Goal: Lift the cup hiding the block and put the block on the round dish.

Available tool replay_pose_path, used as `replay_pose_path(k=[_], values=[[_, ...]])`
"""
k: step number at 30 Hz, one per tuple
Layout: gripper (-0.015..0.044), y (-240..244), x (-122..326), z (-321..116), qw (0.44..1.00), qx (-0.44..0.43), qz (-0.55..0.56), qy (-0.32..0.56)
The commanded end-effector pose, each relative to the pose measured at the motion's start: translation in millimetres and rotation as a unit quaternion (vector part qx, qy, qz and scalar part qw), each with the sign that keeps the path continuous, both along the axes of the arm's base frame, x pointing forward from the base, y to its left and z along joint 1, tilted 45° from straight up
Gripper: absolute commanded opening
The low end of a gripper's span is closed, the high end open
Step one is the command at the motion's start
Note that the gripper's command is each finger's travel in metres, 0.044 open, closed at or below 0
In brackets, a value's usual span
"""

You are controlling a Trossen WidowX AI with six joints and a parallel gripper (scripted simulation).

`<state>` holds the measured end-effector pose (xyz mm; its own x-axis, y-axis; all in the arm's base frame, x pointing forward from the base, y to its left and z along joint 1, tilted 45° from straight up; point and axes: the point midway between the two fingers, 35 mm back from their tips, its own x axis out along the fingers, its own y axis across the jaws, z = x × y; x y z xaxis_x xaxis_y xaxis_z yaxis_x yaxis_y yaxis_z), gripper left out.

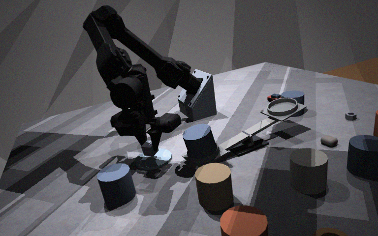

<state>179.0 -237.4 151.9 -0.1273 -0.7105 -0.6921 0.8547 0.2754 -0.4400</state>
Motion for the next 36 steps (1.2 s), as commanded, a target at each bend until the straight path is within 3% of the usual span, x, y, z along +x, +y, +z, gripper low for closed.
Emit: replay_pose_path(k=[1, 10, 27, 31, 36], values=[[0.0, -3, -1, -6, 1.0, 0.004, 0.002, 0.003], [0.0, -11, -3, -15, 1.0, 0.004, 0.002, 0.003], [0.044, -3, 0, -4, 1.0, 0.002, 0.0, 0.001], [0.044, 31, 5, 26, 1.0, 0.006, 0.002, 0.003], [0.044, 34, 5, 29, 1.0, 0.006, 0.003, 0.003]])
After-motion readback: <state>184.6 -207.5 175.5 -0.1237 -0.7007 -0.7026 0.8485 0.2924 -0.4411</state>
